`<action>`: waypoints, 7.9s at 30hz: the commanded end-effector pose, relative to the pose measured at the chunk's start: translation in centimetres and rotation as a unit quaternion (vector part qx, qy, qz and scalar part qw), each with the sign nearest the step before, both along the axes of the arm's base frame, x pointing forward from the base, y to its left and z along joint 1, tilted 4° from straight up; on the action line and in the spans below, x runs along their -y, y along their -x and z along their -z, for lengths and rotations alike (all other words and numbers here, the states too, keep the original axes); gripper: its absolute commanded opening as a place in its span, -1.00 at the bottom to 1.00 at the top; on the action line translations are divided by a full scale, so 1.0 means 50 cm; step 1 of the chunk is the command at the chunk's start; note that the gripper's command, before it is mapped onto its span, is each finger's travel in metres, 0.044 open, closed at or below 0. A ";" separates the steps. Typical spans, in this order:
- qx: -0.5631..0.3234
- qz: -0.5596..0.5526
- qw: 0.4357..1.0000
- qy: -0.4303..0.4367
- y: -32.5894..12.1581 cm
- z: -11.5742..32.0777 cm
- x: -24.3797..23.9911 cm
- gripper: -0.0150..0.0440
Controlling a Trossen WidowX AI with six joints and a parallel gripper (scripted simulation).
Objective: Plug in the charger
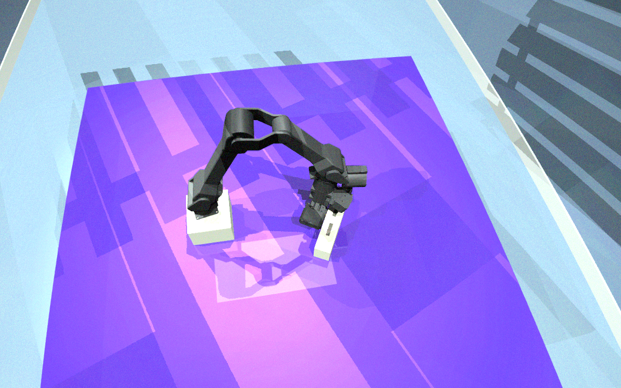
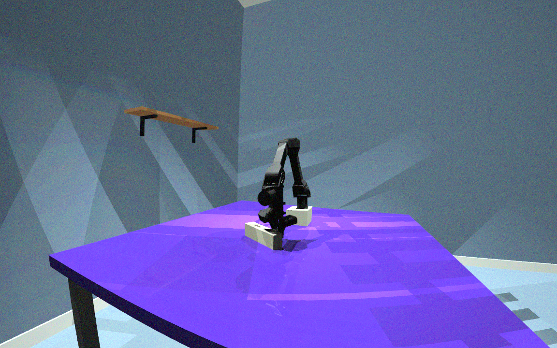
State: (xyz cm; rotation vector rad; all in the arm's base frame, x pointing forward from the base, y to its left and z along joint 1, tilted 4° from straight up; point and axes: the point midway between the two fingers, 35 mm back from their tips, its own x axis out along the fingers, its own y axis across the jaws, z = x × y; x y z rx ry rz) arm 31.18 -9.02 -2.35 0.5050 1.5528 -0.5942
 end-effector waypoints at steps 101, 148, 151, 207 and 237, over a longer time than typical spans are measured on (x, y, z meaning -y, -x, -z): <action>0.004 -0.003 1.000 0.000 0.029 -0.002 -0.025 -0.49; 0.004 -0.003 1.000 0.000 0.023 -0.001 -0.022 -0.49; 0.004 -0.003 1.000 0.000 0.022 -0.001 -0.021 -0.49; 0.004 -0.003 1.000 0.000 0.015 0.000 -0.015 -0.49; 0.004 -0.003 1.000 0.000 0.010 0.000 -0.011 -0.49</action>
